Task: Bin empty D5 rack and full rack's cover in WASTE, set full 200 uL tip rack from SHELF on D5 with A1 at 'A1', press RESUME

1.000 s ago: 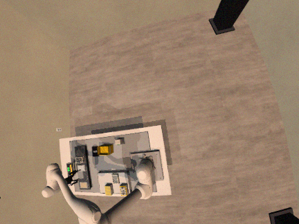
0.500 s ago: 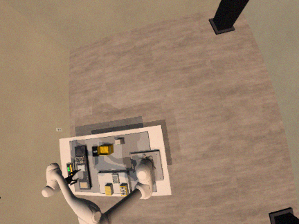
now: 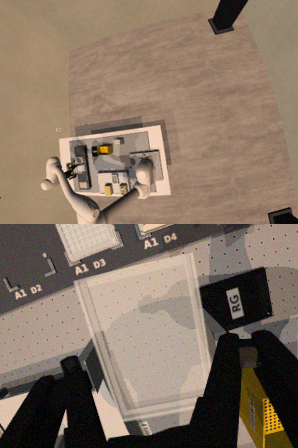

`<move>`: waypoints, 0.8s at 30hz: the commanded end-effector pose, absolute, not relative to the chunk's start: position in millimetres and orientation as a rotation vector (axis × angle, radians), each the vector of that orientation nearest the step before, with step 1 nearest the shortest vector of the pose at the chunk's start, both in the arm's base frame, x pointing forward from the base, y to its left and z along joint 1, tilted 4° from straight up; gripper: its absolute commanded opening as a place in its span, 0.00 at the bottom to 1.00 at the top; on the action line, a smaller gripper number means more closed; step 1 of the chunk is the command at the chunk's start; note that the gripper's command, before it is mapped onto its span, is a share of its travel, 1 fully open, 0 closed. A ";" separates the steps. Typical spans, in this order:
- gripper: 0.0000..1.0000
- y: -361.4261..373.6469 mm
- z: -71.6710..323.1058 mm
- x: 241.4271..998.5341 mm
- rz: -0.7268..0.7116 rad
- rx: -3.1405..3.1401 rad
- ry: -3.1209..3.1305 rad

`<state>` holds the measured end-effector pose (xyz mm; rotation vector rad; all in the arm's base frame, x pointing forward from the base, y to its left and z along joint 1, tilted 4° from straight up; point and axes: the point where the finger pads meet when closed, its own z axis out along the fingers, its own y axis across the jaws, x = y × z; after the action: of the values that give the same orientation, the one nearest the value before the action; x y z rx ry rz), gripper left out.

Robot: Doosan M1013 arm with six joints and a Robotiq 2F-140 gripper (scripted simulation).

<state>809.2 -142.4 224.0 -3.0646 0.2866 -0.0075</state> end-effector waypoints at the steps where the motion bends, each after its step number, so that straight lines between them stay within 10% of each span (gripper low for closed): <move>1: 0.00 -157.4 223.3 807.7 -0.008 -3.065 0.286; 24: 0.00 -256.8 216.9 798.8 -0.008 -3.065 0.286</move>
<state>799.4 -251.6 217.0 -3.0647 0.2862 -0.0075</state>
